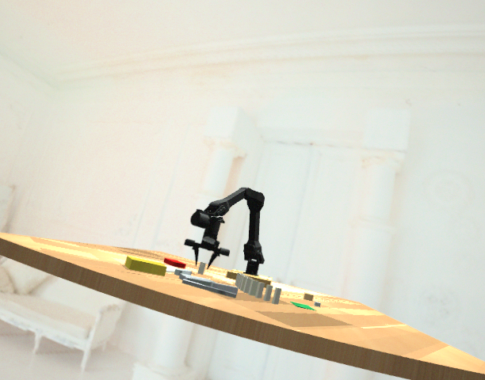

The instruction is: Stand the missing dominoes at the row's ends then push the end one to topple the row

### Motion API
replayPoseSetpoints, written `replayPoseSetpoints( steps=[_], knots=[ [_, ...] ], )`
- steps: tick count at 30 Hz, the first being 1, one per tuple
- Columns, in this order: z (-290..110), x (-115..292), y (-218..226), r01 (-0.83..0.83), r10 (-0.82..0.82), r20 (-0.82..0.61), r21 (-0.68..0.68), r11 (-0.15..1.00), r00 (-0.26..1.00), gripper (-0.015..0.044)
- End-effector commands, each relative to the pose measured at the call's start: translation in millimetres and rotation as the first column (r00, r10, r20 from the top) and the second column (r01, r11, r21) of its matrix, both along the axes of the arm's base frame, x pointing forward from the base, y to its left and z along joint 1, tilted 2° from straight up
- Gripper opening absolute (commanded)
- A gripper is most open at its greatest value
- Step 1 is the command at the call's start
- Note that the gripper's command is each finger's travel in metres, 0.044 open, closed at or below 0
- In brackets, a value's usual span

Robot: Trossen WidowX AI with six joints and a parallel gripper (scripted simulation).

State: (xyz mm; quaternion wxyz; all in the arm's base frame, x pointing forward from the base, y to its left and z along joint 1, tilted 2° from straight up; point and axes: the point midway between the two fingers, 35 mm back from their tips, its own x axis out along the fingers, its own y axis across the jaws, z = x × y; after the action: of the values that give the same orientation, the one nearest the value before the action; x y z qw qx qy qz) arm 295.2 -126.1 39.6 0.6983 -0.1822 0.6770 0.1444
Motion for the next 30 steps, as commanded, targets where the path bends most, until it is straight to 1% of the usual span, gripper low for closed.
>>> replayPoseSetpoints(
  steps=[1,2,12,14,17,20,22,27,30],
  knots=[
    [-1.4,-0.6,1.2,-0.005,0.005,0.000,0.006,1.000,1.000,0.0125],
    [-1.4,-0.6,1.2,-0.005,0.005,0.000,0.006,1.000,1.000,0.0107],
    [1.0,-0.1,1.0,-0.004,0.004,0.000,0.006,1.000,1.000,0.0107],
    [20.2,3.1,0.0,-0.004,0.004,0.000,0.005,1.000,1.000,0.0107],
    [66.5,5.3,-0.1,-0.002,0.002,0.000,0.003,1.000,1.000,0.0107],
    [113.4,-0.3,2.9,-0.001,0.001,0.000,0.002,1.000,1.000,0.0107],
    [133.5,-5.1,5.1,0.000,0.000,-0.001,0.001,1.000,1.000,0.0107],
    [135.9,-5.4,7.9,0.000,0.000,-0.001,0.002,1.000,1.000,0.0107],
    [135.0,-2.0,43.2,-0.005,0.005,0.000,0.006,1.000,1.000,0.0107]
  ],
)
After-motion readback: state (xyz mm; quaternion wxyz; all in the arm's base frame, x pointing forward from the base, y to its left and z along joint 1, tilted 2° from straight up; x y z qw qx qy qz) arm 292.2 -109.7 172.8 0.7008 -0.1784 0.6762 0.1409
